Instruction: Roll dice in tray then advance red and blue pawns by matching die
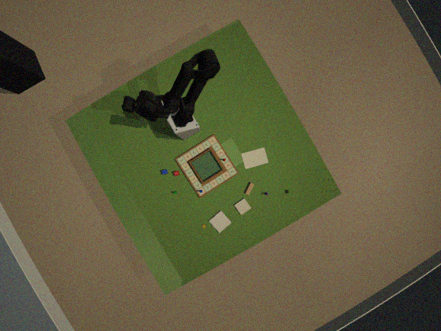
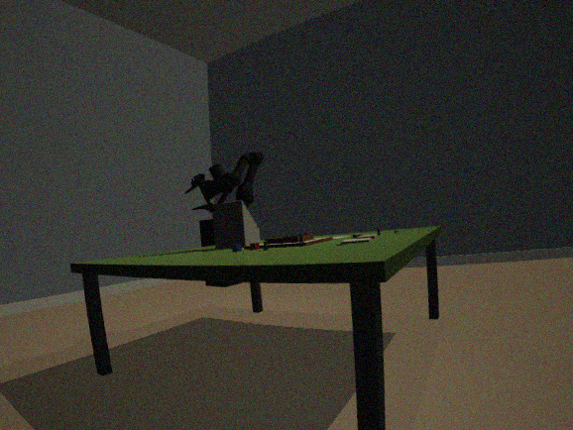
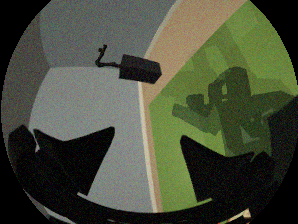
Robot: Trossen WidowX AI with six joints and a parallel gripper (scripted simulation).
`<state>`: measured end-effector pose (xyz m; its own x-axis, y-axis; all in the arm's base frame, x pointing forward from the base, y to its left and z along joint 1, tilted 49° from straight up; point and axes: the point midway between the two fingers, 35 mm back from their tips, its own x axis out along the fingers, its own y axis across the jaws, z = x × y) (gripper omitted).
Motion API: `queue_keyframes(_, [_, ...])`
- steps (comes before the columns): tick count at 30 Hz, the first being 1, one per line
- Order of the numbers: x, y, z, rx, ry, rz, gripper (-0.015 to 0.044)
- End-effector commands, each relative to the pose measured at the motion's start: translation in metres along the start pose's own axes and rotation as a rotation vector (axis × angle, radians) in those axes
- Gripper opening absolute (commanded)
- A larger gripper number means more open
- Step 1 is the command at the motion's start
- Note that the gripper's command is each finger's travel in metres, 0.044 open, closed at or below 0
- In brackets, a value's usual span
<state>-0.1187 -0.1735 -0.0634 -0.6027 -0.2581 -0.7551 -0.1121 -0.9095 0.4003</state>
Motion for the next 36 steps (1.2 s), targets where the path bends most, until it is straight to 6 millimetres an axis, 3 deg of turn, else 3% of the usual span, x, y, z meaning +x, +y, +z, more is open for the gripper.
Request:
queue_keyframes(1, [0.0,0.001,-0.003,-0.022,0.01,-0.001,0.0374])
queue_keyframes(3, [0.002,0.006,-0.026,-0.197,0.092,-0.005,0.0321])
queue_keyframes(5, [0.001,0.011,-0.061,-0.461,0.215,-0.003,0.0275])
queue_keyframes(10, [-0.014,0.001,-0.146,-1.11,0.514,0.044,0.0275])
queue_keyframes(11, [-0.019,-0.004,-0.158,-1.162,0.557,0.044,0.0275])
queue_keyframes(12, [-0.021,-0.005,-0.16,-1.173,0.567,0.044,0.0275])
queue_keyframes(20, [-0.055,-0.05,-0.23,-1.797,0.896,0.132,0.0275])
queue_keyframes(25, [-0.092,-0.11,-0.27,-2.355,1.254,0.283,0.0275])
queue_keyframes(30, [-0.115,-0.152,-0.282,-2.641,1.519,0.408,0.0275])
queue_keyframes(31, [-0.119,-0.16,-0.284,2.68,-1.57,-0.435,0.0275])
queue_keyframes(36, [-0.14,-0.203,-0.288,2.301,-1.504,-0.473,0.0275])
